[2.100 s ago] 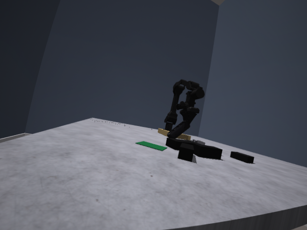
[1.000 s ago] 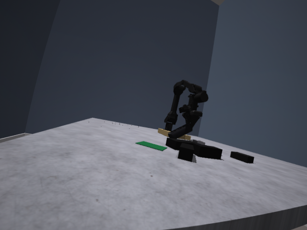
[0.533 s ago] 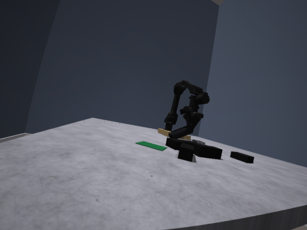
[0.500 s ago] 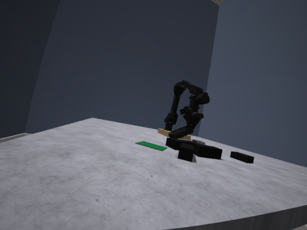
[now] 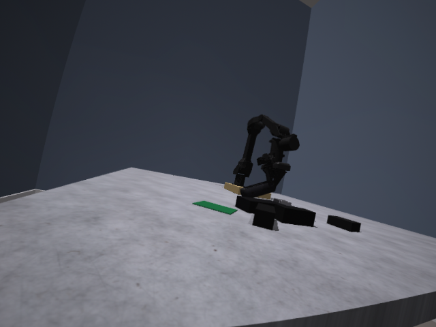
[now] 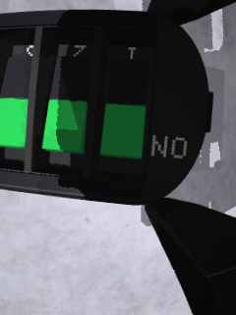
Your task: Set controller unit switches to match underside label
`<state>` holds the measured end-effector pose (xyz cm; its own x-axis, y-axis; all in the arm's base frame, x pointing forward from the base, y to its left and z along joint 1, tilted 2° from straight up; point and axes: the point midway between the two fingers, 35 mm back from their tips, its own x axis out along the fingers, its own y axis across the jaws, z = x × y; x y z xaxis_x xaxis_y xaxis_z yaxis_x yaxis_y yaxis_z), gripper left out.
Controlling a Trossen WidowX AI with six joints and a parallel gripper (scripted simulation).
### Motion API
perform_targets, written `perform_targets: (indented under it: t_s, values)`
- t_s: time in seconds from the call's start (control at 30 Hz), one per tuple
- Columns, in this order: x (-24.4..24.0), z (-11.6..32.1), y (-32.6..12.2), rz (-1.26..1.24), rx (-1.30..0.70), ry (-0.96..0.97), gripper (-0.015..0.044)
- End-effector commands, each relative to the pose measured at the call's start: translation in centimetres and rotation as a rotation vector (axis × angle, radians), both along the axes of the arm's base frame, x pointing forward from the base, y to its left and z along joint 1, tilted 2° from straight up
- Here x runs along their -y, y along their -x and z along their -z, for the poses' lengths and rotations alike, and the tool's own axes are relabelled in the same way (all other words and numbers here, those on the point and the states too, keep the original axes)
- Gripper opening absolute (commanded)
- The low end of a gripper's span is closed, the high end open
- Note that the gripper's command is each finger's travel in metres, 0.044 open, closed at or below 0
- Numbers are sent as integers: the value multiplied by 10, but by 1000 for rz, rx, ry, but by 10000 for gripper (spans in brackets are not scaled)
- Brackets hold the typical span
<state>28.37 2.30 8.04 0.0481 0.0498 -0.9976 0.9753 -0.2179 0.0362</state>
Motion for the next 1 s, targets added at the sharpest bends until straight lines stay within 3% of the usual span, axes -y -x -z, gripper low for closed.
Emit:
perform_targets:
  t_s: [0.0, 0.97]
  values:
    - [3, 10, 5, 15, -30, 12, 338]
    - [-9, 29, 3, 15, -29, 11, 338]
